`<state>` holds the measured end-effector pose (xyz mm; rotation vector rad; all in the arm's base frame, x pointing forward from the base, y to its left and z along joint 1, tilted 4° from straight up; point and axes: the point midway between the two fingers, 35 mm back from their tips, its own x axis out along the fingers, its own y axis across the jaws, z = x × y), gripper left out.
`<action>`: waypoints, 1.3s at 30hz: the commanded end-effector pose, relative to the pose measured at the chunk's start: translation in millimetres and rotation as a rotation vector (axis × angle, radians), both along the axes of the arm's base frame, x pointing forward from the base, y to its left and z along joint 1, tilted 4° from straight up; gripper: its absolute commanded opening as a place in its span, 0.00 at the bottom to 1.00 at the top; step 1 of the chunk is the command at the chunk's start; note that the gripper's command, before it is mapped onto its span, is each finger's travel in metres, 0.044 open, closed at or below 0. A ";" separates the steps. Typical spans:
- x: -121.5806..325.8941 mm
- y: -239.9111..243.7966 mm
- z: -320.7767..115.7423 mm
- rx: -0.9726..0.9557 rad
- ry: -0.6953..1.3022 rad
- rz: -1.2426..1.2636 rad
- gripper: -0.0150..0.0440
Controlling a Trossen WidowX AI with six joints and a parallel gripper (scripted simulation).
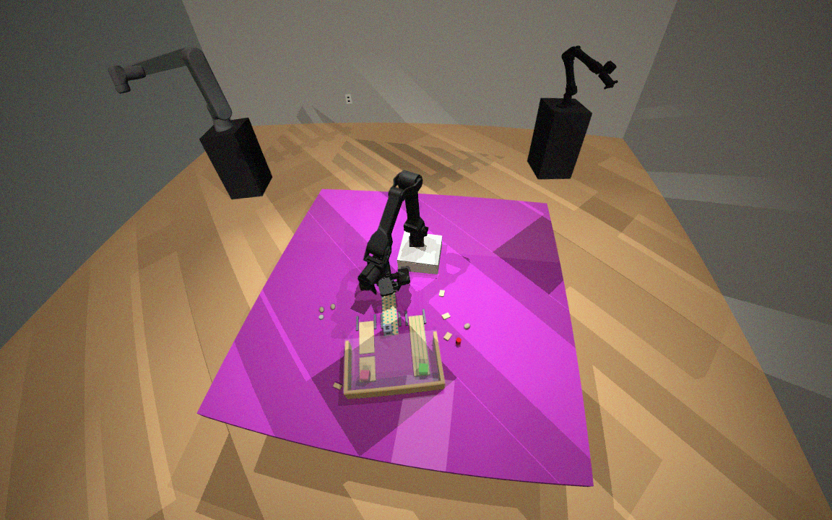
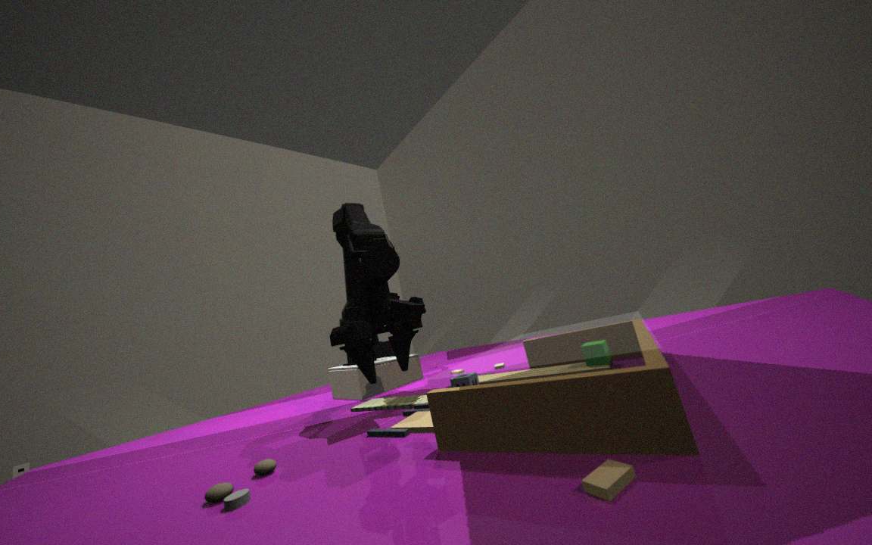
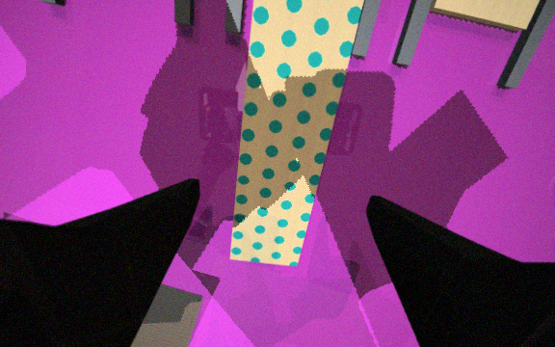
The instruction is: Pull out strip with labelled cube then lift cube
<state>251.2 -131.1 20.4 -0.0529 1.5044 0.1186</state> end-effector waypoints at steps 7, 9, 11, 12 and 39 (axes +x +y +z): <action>36.5 0.0 6.7 -0.004 -0.002 -0.003 1.00; 43.6 0.1 7.9 -0.004 -0.003 -0.003 1.00; 50.7 0.2 9.2 -0.004 -0.003 -0.003 1.00; 54.1 0.3 9.8 -0.004 -0.004 -0.003 1.00; 148.6 1.2 30.4 -0.004 -0.011 -0.003 1.00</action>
